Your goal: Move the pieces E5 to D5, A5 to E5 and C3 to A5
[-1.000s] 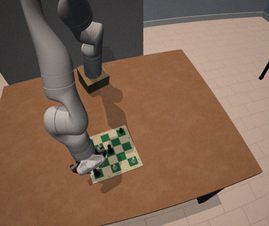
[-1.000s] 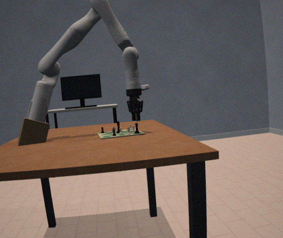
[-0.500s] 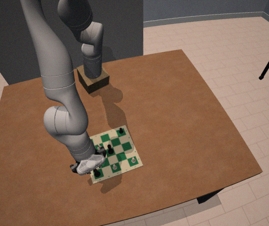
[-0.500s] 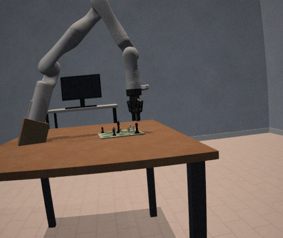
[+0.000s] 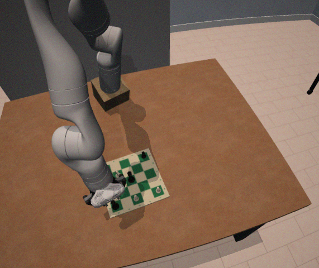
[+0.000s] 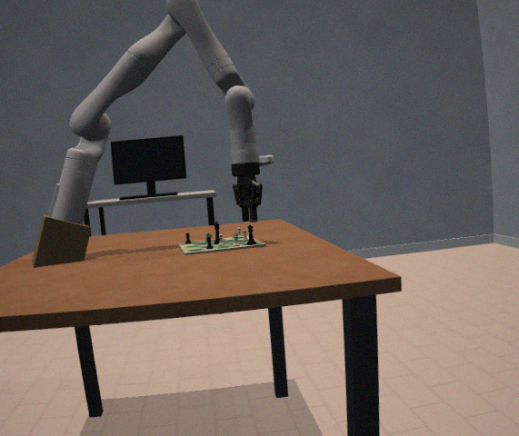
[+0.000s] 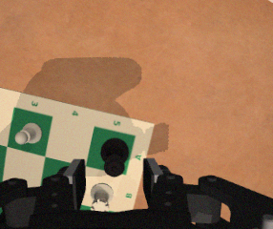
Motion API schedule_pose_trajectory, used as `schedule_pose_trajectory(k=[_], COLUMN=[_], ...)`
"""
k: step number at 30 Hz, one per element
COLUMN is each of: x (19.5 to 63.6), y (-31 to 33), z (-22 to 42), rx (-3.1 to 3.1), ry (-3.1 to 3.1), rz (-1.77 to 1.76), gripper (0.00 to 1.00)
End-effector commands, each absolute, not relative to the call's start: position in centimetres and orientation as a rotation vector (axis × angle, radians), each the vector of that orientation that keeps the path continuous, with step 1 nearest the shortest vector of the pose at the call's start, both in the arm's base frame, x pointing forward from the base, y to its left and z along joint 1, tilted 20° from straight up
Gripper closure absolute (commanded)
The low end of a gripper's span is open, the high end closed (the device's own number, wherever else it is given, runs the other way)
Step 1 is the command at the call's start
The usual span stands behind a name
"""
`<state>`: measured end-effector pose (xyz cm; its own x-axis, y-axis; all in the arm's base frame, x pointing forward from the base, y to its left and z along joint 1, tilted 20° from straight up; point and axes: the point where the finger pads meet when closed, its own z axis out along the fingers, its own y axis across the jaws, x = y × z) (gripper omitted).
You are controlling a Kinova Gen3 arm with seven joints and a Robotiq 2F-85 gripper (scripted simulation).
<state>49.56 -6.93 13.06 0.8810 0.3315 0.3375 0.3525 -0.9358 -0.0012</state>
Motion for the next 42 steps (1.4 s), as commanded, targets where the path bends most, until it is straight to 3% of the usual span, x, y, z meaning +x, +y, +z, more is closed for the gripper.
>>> schedule_pose_trajectory(k=[1, 42], x=[49.6, 50.8], y=[-6.9, -6.5], z=[13.1, 9.4], rx=[-2.986, -2.986], ry=[-0.543, -0.543], rz=[-0.521, -0.521], gripper=[0.59, 0.59])
